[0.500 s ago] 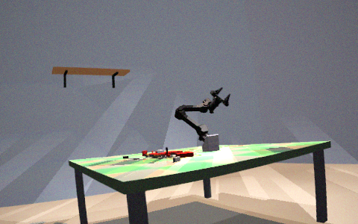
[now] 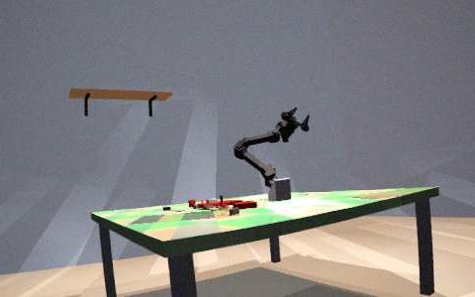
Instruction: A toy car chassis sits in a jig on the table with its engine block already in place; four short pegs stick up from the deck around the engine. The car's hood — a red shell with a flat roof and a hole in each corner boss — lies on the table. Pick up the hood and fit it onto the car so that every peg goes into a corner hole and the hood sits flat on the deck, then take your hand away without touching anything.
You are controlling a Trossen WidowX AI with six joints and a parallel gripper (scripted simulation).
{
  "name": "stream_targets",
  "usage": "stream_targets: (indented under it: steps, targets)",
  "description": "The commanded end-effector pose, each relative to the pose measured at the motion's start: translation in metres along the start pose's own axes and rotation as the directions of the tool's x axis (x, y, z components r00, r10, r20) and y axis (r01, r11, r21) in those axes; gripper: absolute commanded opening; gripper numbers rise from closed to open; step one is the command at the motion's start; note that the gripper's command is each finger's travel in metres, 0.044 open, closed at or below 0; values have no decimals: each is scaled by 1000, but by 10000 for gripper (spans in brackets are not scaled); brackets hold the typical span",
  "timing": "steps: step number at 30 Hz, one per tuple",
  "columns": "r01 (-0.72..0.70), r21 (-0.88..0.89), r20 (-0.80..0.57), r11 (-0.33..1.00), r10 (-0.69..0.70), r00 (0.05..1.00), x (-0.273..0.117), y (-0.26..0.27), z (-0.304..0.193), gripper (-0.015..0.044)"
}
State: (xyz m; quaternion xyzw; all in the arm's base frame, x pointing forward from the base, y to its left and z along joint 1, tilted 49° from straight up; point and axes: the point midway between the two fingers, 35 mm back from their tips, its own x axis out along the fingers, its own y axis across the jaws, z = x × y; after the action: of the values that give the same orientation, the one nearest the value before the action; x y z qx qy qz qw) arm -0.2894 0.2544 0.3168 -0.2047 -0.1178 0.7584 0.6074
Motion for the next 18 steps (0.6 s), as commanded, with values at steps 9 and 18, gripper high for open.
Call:
stream_targets:
  steps: [9, 18]
  targets:
    - [188, 0, -270, 982, -181, 946, 83, -48, -77, 440]
    - [376, 20, -504, 926, -315, 804, 132, -113, -158, 440]
